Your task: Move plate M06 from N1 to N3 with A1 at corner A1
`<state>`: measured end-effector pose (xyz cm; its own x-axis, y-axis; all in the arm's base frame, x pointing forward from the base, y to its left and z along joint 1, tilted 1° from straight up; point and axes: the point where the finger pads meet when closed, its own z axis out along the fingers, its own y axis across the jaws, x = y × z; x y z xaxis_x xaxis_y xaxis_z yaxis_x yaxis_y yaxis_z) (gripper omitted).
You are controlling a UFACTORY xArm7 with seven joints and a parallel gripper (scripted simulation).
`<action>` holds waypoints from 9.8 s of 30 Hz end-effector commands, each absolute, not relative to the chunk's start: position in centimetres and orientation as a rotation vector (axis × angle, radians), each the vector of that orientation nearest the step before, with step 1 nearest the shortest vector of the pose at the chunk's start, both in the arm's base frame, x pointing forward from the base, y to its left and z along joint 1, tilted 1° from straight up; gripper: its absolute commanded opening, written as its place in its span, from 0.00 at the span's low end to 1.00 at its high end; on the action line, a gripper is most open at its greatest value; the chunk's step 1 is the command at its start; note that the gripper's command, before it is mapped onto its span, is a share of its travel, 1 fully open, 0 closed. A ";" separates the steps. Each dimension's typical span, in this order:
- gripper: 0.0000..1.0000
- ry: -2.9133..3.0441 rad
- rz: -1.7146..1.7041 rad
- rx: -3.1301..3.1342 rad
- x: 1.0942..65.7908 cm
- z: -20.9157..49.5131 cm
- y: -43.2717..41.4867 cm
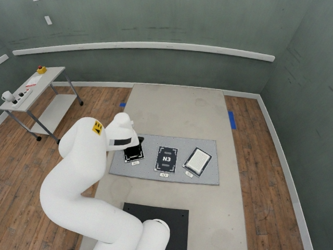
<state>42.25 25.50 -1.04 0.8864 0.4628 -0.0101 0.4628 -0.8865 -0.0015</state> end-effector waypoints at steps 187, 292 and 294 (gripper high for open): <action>0.00 0.075 -0.010 3.138 40.1 9.3 3.2; 0.00 0.075 -0.010 3.138 40.0 -0.3 3.1; 0.00 0.075 -0.010 3.138 40.0 -0.4 3.1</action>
